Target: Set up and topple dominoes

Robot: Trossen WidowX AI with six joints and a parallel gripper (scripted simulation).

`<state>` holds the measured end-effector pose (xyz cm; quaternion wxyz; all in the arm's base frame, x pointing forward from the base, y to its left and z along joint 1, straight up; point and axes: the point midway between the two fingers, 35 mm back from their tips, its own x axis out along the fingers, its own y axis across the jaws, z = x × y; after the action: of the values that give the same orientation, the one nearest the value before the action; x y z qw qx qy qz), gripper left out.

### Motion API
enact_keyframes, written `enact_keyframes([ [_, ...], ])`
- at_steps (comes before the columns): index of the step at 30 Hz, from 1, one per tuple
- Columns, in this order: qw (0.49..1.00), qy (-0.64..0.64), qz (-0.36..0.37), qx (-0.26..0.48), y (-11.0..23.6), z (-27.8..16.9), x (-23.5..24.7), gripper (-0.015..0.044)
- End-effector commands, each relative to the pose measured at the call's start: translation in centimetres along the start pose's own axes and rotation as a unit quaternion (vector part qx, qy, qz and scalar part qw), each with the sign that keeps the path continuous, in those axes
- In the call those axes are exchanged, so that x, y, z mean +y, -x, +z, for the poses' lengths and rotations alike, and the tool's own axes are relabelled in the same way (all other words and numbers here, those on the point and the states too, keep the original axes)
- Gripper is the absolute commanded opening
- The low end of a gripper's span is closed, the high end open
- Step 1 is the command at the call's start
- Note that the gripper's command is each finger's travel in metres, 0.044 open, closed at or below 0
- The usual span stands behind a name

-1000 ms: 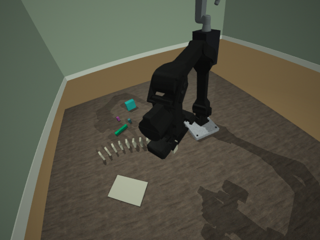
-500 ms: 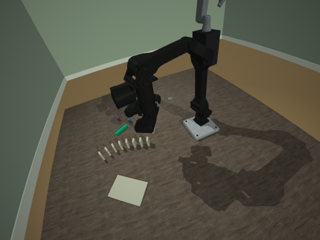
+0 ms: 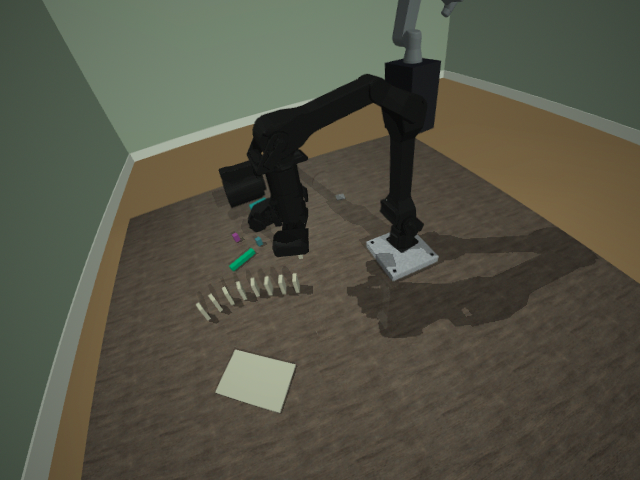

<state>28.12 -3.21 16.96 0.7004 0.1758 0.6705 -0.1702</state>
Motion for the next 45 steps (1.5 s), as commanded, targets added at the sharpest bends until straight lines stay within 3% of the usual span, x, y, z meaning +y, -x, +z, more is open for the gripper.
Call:
enact_keyframes([
  [1,1.0,0.003,-0.006,0.003,-1.6,0.1,-0.2,0.0107],
  [25,1.0,0.001,-0.002,0.008,-12.0,-0.6,-0.2,0.0107],
  [38,1.0,0.0,-0.002,0.009,-12.2,-0.7,-0.2,0.0107],
  [45,1.0,0.0,-0.002,0.009,-12.2,-0.7,-0.2,0.0291],
])
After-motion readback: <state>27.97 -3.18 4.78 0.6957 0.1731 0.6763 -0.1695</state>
